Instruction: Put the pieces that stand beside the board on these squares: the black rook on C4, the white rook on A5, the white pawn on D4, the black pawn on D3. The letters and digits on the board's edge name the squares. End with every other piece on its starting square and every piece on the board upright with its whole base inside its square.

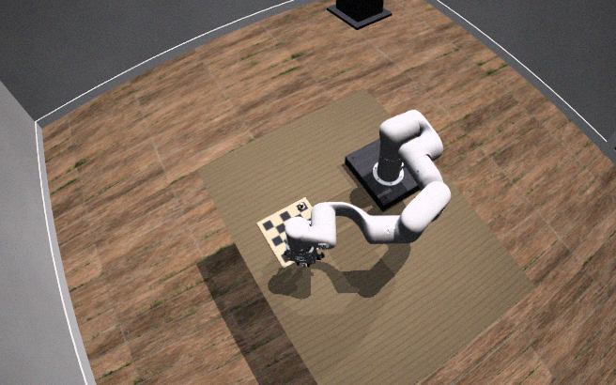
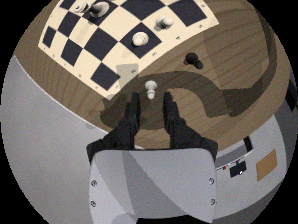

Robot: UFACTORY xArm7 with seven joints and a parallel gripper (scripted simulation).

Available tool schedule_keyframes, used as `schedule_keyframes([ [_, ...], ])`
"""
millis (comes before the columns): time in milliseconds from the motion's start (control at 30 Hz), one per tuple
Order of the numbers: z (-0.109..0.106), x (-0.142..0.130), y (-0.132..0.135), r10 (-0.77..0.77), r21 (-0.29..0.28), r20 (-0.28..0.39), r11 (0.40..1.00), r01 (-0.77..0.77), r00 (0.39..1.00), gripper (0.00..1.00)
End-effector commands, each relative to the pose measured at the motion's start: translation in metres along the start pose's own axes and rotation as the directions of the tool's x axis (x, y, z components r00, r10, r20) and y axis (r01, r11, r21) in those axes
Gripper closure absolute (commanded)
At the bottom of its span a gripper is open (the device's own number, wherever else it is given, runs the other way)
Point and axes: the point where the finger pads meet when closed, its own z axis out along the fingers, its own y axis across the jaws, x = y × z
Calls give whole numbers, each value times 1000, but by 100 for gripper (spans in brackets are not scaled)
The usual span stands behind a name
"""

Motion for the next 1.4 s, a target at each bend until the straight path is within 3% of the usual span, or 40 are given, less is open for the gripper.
schedule_keyframes([
  [0,-2,-1,-1,0,3,3,1000,0,1000,66],
  [967,-1,-1,-1,0,3,3,1000,0,1000,66],
  [1367,16,-1,-1,0,3,3,1000,0,1000,66],
])
